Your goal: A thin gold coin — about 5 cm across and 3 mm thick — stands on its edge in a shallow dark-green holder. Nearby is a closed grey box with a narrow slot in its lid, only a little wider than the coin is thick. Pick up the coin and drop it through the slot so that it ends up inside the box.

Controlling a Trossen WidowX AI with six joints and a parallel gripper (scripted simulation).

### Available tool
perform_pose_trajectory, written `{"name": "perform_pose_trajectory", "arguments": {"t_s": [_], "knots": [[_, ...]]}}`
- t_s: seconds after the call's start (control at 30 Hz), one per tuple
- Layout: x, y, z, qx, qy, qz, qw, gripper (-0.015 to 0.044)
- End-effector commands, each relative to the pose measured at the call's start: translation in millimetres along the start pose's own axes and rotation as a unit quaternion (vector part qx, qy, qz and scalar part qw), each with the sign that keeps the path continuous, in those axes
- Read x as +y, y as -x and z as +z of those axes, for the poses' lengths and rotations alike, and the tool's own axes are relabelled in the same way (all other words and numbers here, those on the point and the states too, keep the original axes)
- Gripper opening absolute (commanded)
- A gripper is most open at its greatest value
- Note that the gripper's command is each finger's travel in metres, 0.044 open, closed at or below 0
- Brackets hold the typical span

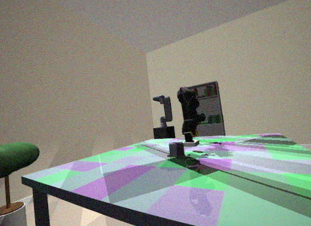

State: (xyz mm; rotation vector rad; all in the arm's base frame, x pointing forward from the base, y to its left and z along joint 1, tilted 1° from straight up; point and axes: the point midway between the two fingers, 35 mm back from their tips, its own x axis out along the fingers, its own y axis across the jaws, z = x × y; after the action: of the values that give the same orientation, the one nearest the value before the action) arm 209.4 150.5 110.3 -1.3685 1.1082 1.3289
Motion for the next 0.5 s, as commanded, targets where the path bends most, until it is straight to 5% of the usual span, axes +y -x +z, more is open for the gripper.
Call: {"name": "perform_pose_trajectory", "arguments": {"t_s": [0.0, 0.47], "knots": [[-0.5, 0.1, -1.5, 0.000, 0.066, 0.002, 0.998, 0.0000], [-2.5, 0.2, -4.3, 0.000, 0.187, 0.002, 0.982, 0.0000]]}}
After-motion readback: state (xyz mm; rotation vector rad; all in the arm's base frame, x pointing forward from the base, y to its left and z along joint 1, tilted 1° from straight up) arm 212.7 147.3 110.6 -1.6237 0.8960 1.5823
